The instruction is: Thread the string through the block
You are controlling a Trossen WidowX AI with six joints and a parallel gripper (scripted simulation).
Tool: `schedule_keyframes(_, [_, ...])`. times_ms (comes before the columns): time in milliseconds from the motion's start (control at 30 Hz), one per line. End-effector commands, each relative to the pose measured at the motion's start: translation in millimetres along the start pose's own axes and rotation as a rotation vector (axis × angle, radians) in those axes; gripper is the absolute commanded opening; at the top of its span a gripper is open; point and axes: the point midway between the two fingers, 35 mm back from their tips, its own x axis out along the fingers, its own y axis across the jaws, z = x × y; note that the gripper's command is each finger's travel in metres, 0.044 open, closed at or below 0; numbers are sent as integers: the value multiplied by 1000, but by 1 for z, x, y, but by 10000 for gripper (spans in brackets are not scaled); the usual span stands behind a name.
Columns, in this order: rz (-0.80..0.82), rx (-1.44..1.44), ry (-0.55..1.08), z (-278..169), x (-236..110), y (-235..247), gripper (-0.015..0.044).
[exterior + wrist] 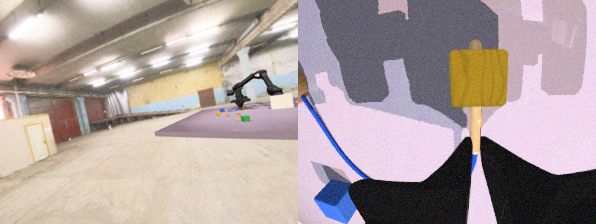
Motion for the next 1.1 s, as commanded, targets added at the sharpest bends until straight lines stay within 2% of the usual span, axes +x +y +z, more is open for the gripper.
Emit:
schedule_keyframes(0, [7,2,0,6,-1,1,0])
schedule_keyframes(467, [6,2,1,20,-1,0,0])
schedule_keyframes(600, [1,1,0,18,0,0,105])
schedule_keyframes(700, [1,1,0,18,0,0,122])
schedule_keyframes(767, [-1,1,3,16,-10,1,122])
schedule_keyframes(933, [-3,0,3,15,-77,-1,122])
schedule_keyframes(1067, [-2,0,2,15,-80,-1,122])
